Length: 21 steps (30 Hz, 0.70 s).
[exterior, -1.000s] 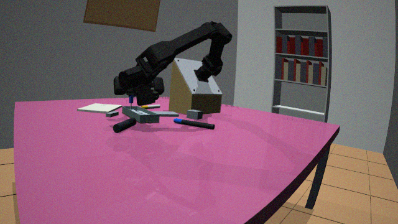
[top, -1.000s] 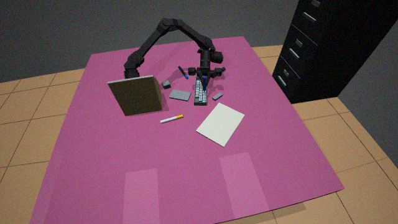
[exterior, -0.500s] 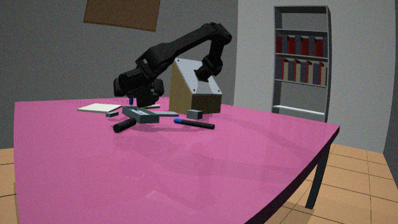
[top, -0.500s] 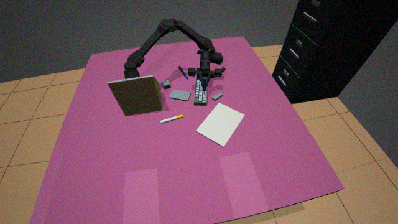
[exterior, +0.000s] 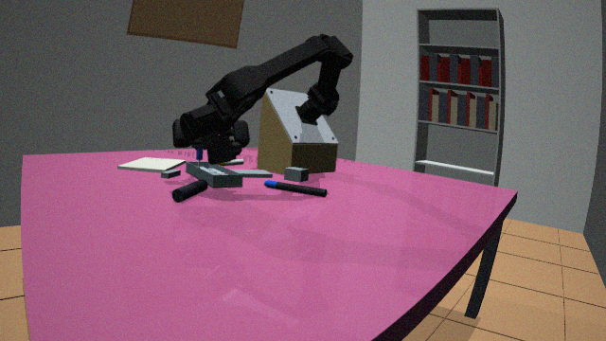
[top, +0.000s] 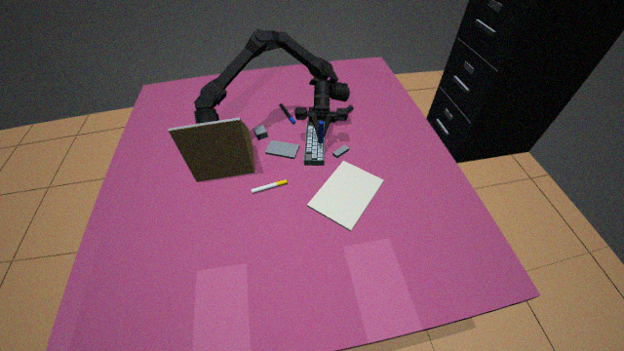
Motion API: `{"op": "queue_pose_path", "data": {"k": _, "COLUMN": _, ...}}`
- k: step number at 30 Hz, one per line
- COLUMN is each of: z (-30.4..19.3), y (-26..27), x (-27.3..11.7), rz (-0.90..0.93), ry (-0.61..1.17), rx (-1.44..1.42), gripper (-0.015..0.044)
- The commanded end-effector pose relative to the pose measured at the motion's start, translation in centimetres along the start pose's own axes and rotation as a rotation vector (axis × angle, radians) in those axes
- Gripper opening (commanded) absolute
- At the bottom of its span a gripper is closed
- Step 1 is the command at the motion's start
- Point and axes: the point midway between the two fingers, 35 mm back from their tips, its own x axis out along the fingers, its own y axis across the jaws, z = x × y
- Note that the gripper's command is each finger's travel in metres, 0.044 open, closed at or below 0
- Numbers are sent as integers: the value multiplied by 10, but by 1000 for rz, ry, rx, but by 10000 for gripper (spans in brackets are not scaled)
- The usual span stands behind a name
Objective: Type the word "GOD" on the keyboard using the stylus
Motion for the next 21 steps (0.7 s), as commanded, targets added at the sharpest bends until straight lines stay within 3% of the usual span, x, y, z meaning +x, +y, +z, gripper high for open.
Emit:
{"op": "queue_pose_path", "data": {"k": 1, "z": -5, "y": 0, "x": -4, "rz": 1, "ry": -5, "rx": 1, "gripper": 81}}
{"op": "queue_pose_path", "data": {"k": 7, "z": -32, "y": 2, "x": -18, "rz": 1, "ry": -4, "rx": 1, "gripper": 81}}
{"op": "queue_pose_path", "data": {"k": 21, "z": -31, "y": 0, "x": -17, "rz": -2, "ry": -11, "rx": 12, "gripper": 81}}
